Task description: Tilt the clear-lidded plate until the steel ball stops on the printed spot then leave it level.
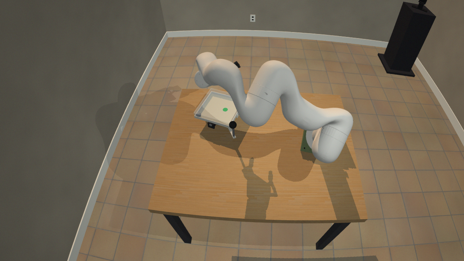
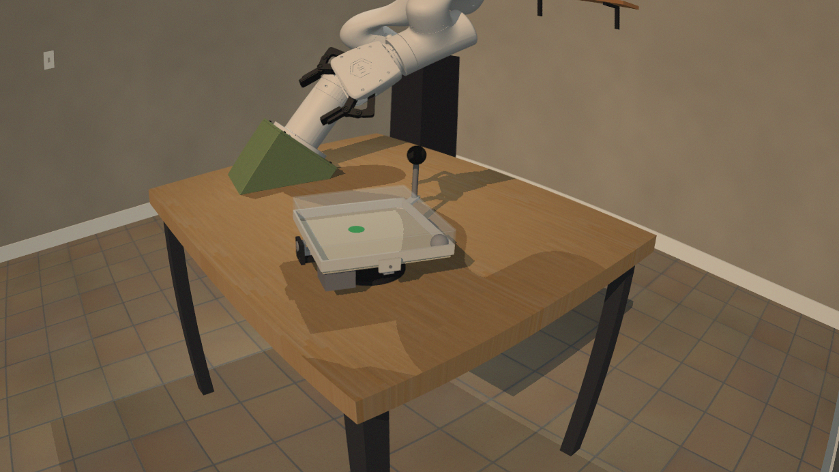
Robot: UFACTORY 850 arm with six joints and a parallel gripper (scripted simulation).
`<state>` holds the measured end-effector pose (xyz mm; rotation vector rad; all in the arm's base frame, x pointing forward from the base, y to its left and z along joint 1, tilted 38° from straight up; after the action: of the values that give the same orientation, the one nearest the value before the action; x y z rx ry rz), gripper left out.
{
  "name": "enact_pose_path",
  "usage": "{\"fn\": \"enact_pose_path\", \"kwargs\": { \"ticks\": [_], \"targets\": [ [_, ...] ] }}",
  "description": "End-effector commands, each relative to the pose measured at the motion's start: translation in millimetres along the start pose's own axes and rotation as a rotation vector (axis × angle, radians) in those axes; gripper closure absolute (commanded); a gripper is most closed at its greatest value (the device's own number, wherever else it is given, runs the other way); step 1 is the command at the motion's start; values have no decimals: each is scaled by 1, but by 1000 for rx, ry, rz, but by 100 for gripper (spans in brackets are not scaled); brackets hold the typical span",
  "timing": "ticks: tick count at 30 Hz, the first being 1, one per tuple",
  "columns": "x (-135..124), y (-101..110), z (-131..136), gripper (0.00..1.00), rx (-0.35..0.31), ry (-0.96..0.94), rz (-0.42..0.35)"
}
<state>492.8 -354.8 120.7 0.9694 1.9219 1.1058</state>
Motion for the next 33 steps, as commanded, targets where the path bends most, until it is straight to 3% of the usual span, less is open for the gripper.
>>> {"fn": "enact_pose_path", "kwargs": {
  "ticks": [1,4,6,13,20,28,33],
  "targets": [
    [46,10,-11,0,-10,-258,189],
    [87,25,-13,0,-13,-485,363],
    [87,25,-13,0,-13,-485,363],
    [159,73,1,0,-5,-967,757],
    [188,116,20,0,8,-1302,1056],
    [193,136,29,0,13,-1441,1188],
    [194,140,31,0,14,-1472,1218]
  ]
}}
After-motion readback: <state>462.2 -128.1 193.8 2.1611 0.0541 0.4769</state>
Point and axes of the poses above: the point where the finger pads meet when closed, its own y axis back along the fingers, its own z axis across the jaws, x = y × z, the point moved 4 cm from there along y, back along the fingers, and after that the axes turned 8 degrees about -y, right-handed, at the moved point
